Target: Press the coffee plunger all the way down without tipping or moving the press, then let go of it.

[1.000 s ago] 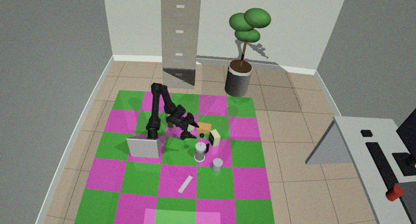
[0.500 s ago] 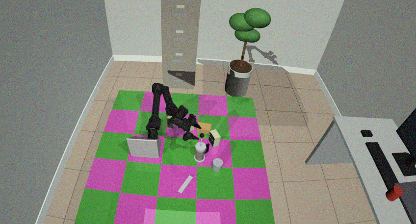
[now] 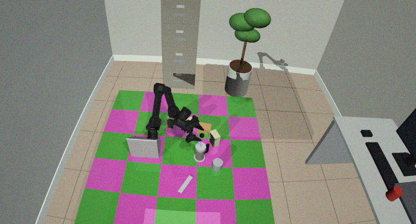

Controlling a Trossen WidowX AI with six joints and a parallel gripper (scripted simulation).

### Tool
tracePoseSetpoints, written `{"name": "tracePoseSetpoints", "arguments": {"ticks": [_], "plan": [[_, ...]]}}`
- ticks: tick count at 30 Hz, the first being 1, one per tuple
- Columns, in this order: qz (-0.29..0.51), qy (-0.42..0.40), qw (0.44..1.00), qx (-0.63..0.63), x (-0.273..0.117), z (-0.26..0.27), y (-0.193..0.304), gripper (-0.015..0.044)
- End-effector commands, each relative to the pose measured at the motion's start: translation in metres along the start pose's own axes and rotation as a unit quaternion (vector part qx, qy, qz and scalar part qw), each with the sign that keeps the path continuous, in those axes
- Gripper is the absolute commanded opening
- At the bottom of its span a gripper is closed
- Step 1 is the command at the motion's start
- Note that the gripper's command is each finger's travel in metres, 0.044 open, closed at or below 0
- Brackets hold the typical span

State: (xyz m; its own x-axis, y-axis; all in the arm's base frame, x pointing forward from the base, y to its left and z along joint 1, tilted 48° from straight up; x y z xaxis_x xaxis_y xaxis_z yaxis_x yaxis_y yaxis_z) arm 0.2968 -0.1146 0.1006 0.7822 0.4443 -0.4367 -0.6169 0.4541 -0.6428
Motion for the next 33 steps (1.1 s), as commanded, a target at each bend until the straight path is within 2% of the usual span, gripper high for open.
{"name": "tracePoseSetpoints", "arguments": {"ticks": [1,10,33], "plan": [[-0.001,0.002,1.0,0.002,0.002,0.0,0.0,0.0361],[-0.001,0.002,1.0,0.002,0.002,0.0,0.0,0.0126],[0.001,0.003,1.0,0.002,0.014,-0.001,0.014,0.0126]]}}
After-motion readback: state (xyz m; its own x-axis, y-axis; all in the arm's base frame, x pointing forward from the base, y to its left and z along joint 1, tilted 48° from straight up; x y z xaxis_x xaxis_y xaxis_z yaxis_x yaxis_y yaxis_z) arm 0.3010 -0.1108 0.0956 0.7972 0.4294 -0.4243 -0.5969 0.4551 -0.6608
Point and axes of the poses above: the point midway between the two fingers, 35 mm back from their tips, its own x axis out along the fingers, its own z axis across the jaws, y = z × x, the point moved 7 cm from there along -x, back along the fingers, and after that the axes turned 9 degrees about -x, right-handed, at the moved point
